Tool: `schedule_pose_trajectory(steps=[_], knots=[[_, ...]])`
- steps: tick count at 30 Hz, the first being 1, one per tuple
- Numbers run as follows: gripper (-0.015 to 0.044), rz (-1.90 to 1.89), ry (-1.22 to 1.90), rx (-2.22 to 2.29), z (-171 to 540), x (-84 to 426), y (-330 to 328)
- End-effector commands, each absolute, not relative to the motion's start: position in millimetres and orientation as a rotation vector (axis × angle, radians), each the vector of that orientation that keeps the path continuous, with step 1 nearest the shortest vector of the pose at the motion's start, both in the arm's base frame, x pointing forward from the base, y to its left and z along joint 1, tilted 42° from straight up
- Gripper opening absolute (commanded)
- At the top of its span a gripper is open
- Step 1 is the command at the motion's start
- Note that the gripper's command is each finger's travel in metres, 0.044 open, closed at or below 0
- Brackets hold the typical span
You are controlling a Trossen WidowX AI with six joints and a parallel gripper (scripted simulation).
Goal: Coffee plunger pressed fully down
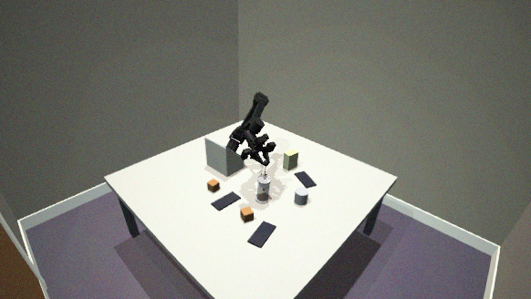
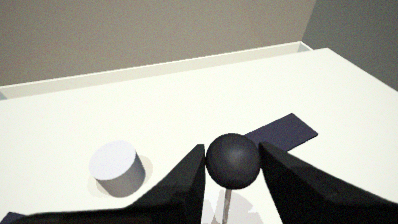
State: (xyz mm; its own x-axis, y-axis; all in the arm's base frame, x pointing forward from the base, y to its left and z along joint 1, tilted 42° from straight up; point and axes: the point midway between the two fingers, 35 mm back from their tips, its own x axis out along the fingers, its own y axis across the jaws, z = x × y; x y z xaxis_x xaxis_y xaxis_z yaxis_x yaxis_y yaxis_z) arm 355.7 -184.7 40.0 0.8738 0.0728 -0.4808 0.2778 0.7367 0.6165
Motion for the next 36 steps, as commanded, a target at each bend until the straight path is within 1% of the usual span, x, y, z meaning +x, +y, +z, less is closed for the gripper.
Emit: schedule_pose_trajectory(steps=[1, 25, 36], knots=[[0.0117, -0.101, 0.577, 0.778, 14, 350, -163], [0.0117, -0.1, 0.572, 0.781, -14, 362, -140], [0.0117, -0.099, 0.571, 0.782, -17, 371, -141]])
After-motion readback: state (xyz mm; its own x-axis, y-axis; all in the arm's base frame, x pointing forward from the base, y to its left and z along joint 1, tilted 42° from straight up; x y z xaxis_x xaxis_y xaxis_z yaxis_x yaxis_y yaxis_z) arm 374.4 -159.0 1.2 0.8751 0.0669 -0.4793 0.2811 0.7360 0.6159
